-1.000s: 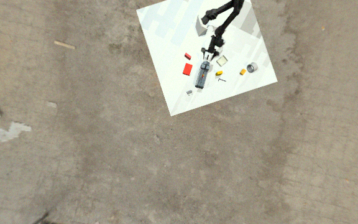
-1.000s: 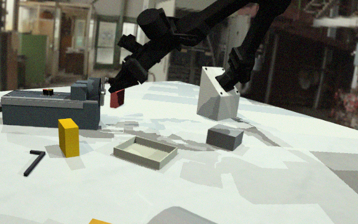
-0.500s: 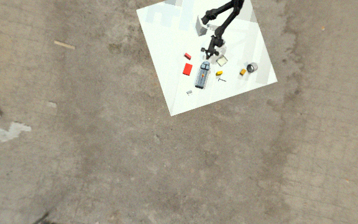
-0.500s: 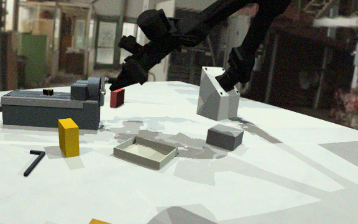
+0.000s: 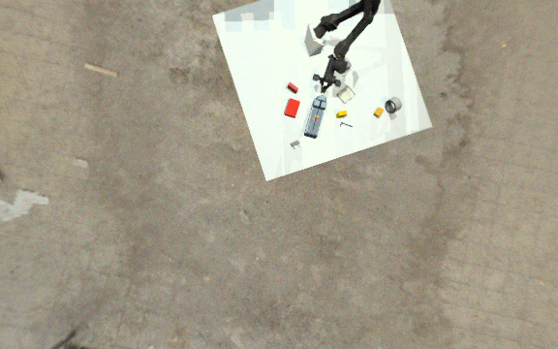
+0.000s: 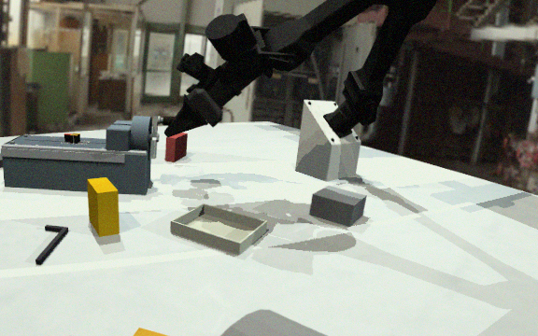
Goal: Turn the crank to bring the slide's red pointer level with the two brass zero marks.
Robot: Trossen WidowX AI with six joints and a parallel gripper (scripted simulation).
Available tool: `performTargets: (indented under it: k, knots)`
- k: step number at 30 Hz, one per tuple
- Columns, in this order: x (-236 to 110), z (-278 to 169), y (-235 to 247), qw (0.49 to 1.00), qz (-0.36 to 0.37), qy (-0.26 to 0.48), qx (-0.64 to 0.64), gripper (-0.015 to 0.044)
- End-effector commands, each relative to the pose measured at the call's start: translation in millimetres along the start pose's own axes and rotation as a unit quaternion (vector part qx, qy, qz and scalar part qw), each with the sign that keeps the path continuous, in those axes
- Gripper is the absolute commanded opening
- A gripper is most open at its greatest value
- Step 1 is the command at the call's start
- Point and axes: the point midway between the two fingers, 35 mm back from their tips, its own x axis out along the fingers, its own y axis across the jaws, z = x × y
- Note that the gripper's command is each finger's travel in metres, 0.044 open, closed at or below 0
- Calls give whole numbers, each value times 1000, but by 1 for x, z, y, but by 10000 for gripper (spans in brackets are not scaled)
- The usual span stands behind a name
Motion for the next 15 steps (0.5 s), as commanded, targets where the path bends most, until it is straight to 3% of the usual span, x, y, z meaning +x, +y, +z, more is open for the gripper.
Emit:
performTargets:
  k: [1, 15]
  knots:
    - [1, -1, -9, 1000, -7, -1, 1, 0]
    - [2, -3, -11, 1000, -7, -1, 1, 0]
